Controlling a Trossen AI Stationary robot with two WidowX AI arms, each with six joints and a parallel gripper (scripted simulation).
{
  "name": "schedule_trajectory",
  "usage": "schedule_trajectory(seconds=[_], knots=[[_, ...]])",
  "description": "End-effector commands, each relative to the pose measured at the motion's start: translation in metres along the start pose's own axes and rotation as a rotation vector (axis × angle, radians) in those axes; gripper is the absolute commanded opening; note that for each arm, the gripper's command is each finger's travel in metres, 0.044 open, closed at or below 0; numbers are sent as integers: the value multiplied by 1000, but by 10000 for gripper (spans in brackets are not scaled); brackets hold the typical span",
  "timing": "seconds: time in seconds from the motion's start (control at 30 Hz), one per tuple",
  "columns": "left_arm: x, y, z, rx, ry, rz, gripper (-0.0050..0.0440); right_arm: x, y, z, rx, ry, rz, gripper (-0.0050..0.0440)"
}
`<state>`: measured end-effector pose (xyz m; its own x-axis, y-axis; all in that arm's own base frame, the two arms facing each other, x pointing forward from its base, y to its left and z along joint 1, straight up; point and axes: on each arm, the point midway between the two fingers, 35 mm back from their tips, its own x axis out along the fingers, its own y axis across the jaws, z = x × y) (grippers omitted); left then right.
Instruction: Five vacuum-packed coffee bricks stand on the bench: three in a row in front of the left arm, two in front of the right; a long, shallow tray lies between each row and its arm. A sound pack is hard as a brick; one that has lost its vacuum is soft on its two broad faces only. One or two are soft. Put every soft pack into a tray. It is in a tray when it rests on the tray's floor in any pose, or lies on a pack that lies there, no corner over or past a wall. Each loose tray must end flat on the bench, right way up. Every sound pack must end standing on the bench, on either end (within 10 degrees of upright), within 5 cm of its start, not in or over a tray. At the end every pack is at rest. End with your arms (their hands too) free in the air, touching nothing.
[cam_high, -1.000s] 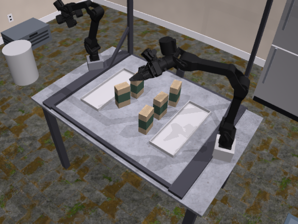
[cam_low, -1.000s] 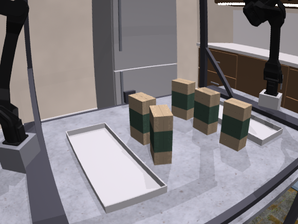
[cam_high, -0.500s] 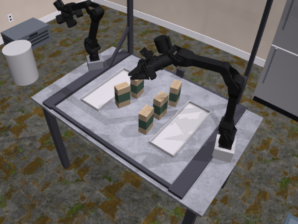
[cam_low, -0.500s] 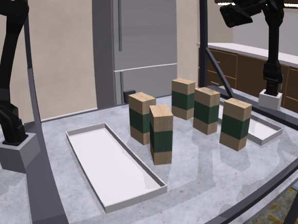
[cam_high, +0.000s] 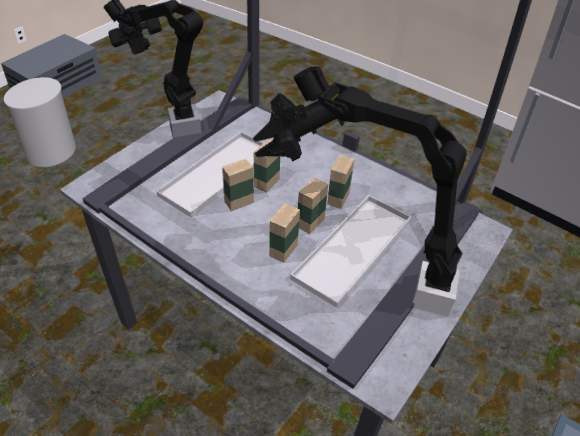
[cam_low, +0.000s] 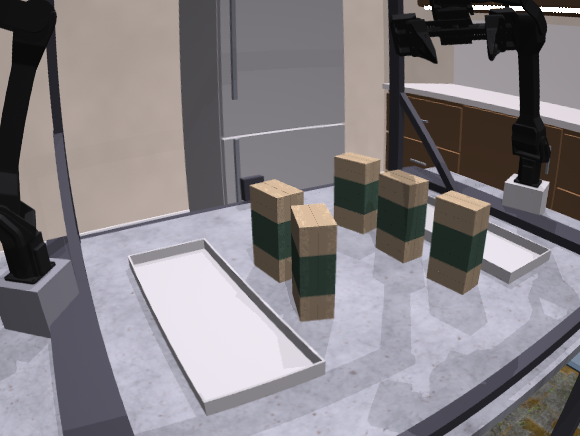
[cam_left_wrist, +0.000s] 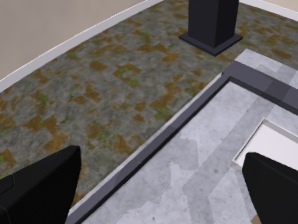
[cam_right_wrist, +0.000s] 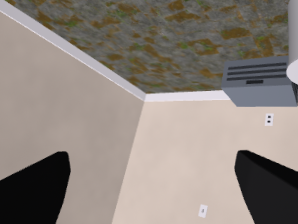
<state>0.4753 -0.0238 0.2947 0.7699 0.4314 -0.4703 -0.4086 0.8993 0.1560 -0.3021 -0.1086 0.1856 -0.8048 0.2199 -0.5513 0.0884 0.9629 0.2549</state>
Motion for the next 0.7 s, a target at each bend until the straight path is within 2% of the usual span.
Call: schedule_trajectory(seconds=[0.0,0.07,0.13,0.23,0.37,0.47,0.53,0.67], knots=[[-4,-19,-1,-78,37,-53,354,-3,1,-5,12,13,-4,358],[-6,-33,-10,-135,82,-88,354,-3,1,-5,12,13,-4,358],[-6,-35,-11,-137,84,-90,354,-3,1,-5,12,13,-4,358],[-10,-56,-25,-223,159,-131,354,-3,1,-5,12,13,-4,358],[-10,-58,-27,-225,162,-132,354,-3,1,-5,12,13,-4,358],[-15,-77,-42,-310,244,-159,354,-3,1,-5,12,13,-4,358],[-16,-79,-44,-313,247,-160,354,-3,1,-5,12,13,-4,358],[-23,-99,-61,-399,337,-174,354,-3,1,-5,12,13,-4,358]])
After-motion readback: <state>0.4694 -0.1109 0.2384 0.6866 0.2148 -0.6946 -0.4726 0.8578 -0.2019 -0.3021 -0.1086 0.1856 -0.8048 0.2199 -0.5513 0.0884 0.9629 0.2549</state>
